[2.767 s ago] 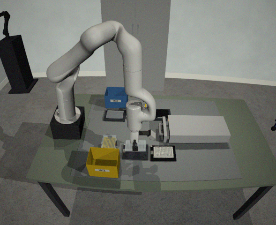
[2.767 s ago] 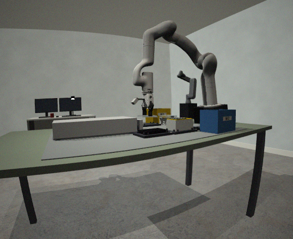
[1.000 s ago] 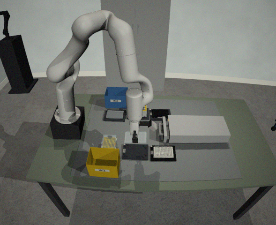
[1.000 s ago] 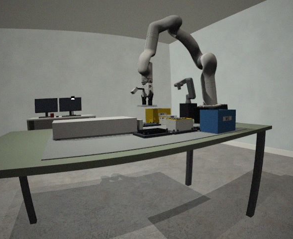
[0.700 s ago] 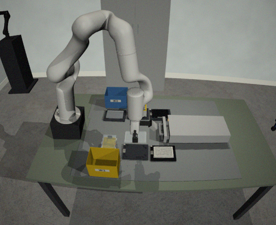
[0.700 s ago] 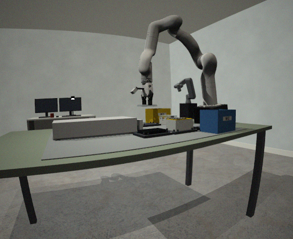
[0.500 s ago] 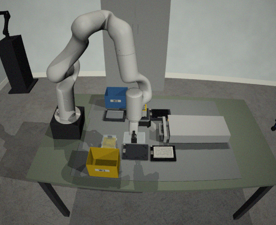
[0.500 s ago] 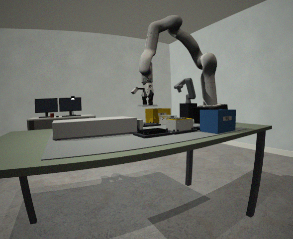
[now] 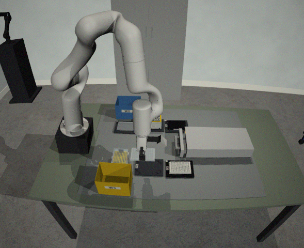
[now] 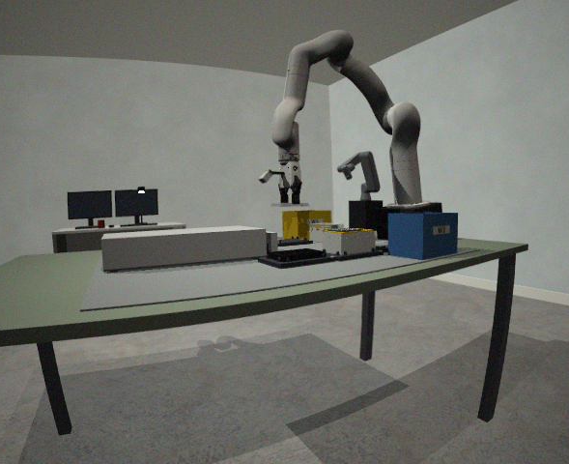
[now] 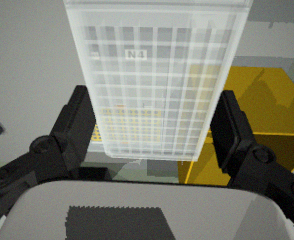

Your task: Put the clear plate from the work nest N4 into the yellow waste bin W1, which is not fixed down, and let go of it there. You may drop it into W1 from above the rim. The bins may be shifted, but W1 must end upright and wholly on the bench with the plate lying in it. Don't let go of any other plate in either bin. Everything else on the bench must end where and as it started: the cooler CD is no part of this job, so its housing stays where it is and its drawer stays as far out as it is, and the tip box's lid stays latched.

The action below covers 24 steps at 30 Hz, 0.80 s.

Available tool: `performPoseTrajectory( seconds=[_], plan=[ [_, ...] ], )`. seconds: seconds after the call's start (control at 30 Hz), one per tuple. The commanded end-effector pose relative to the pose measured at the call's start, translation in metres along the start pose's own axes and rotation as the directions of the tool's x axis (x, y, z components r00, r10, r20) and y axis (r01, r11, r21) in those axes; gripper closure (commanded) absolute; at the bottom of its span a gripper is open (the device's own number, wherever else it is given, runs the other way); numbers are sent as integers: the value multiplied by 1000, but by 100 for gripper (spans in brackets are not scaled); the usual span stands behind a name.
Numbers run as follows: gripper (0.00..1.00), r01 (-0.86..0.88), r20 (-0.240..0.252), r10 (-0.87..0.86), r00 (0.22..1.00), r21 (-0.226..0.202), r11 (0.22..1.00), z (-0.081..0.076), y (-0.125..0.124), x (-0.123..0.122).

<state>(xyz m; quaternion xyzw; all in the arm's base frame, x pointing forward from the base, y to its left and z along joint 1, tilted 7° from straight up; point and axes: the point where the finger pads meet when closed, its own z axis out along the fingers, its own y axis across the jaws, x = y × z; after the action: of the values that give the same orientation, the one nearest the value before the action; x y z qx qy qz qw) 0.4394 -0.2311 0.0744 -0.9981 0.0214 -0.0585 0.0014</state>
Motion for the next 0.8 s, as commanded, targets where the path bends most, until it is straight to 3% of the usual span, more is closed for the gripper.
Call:
performPoseTrajectory(
  seconds=[0.0,0.77],
  plan=[
    [100,1,-5,-1,1000,2,1000,-1,9,-11],
    [100,1,-5,-1,1000,2,1000,0,40,-51]
  ],
)
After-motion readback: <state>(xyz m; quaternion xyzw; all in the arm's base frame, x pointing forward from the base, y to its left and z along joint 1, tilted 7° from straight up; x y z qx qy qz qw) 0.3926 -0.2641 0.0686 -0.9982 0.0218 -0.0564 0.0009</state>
